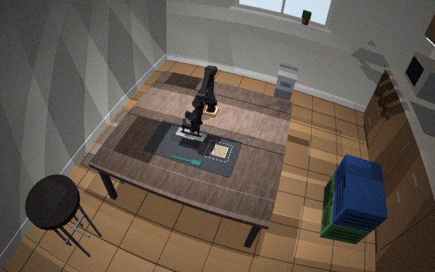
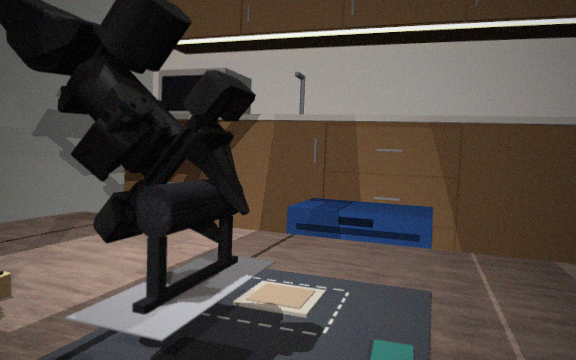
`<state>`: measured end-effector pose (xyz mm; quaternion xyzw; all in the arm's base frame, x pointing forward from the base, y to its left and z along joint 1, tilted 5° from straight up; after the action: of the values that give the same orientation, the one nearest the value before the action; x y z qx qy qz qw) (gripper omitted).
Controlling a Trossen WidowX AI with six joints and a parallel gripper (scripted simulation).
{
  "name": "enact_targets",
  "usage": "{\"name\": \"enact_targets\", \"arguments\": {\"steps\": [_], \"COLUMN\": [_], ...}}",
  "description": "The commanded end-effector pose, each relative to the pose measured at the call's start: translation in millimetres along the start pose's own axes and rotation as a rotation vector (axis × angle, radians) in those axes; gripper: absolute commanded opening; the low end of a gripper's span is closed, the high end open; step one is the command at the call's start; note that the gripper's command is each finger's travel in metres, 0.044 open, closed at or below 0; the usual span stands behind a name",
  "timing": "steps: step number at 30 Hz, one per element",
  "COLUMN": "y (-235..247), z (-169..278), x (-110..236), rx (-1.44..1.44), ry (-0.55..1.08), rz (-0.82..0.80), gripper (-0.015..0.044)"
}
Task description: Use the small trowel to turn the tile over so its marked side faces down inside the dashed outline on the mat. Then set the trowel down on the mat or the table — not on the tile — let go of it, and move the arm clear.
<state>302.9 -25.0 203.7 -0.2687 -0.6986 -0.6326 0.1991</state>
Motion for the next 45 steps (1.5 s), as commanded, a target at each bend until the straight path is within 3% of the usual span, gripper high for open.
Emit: {"name": "enact_targets", "arguments": {"steps": [1, 24, 45], "y": [3, 0, -1], "z": [0, -1, -51], "x": [2, -1, -37], "rx": [0.005, -0.016, -0.509], "ry": [0.002, -0.013, -0.497], "rz": [-0.012, 0.008, 0.137], "gripper": [0.0, 0.0, 0.0]}}
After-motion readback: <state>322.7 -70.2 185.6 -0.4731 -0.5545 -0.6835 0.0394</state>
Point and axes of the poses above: the point midway between the two fingers, 35 mm back from their tips, its own x axis back along the fingers, its own y axis across the jaws, z = x × y, the point moved 9 cm from there along x, back along the fingers, and after that the axes turned 3 degrees about x, right-handed, at the moved point
